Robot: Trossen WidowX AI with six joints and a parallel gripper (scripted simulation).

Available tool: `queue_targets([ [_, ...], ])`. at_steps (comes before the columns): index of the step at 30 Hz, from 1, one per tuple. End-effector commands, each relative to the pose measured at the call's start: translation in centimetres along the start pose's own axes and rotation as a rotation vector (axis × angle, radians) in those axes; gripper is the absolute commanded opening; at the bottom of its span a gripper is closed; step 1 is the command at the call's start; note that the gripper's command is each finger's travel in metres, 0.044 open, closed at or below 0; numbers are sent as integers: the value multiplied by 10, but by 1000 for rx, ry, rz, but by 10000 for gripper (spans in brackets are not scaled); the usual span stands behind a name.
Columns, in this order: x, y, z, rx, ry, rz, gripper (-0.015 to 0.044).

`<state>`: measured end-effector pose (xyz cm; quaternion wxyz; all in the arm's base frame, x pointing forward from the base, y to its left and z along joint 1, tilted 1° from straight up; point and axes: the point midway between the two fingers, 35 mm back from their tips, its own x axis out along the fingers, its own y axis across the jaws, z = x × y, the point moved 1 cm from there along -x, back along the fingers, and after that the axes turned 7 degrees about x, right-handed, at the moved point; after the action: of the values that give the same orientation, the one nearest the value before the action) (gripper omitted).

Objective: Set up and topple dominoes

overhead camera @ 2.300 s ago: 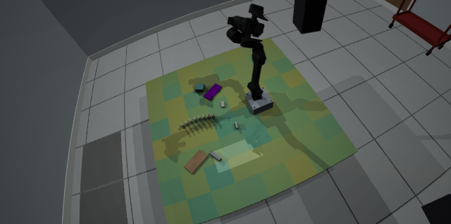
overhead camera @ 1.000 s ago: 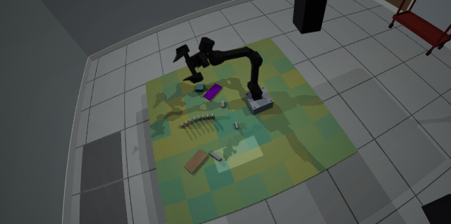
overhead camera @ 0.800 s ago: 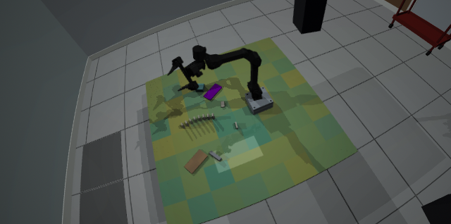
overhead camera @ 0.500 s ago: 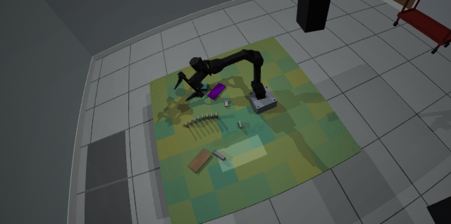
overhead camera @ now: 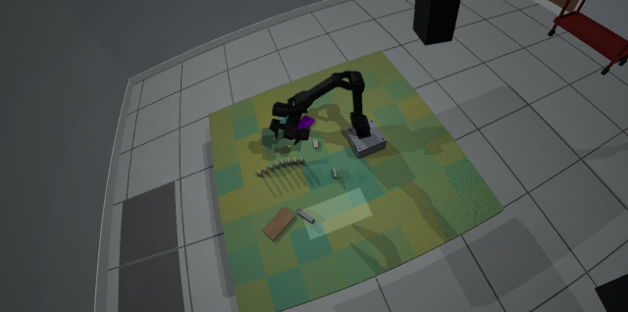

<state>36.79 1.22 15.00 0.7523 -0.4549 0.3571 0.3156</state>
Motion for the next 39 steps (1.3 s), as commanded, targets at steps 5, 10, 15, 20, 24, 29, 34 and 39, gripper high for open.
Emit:
queue_targets([
  [5, 9, 98, -81, -101, 288, 385, 440],
  [10, 6, 116, -93, -125, 327, 463, 440],
  [15, 8, 113, -91, -125, 327, 463, 440],
  [20, 20, 118, -95, -125, 327, 463, 440],
  [24, 52, 134, -109, -125, 327, 463, 440],
  [29, 63, 139, -112, -125, 327, 463, 440],
  [34, 66, 140, -113, -125, 327, 463, 440],
  [39, 72, 143, -115, -125, 327, 463, 440],
])
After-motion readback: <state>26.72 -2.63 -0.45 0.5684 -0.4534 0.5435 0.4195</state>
